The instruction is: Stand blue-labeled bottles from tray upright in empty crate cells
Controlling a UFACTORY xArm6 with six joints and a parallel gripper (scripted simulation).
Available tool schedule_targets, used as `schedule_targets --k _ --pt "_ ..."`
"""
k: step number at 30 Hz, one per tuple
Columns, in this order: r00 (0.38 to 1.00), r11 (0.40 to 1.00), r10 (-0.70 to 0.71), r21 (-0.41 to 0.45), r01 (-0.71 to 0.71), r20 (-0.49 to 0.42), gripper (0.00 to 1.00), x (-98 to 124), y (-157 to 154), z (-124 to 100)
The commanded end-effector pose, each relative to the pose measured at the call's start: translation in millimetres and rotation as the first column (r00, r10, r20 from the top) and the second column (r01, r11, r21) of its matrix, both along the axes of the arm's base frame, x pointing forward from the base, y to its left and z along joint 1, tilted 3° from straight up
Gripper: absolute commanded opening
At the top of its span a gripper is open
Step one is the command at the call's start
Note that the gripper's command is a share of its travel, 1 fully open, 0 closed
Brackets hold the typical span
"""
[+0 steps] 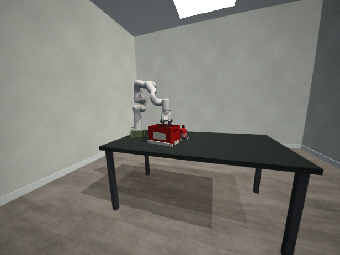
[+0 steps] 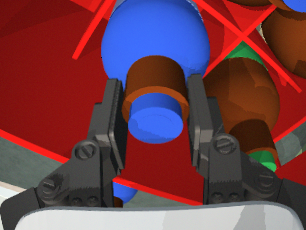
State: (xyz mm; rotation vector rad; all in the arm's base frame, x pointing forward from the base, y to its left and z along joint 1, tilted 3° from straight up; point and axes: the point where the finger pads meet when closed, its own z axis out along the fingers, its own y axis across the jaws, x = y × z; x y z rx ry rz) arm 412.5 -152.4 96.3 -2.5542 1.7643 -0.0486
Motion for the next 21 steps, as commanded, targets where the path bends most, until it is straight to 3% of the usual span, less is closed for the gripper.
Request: schedule_targets --k 1,21 --pt "1.0 1.0 0.0 -0.002 0.0 0.005 0.0 1.6 -0.6 -0.2" --pt "1.0 1.0 0.0 -0.002 0.0 0.005 0.0 1.7 -0.6 -2.2"
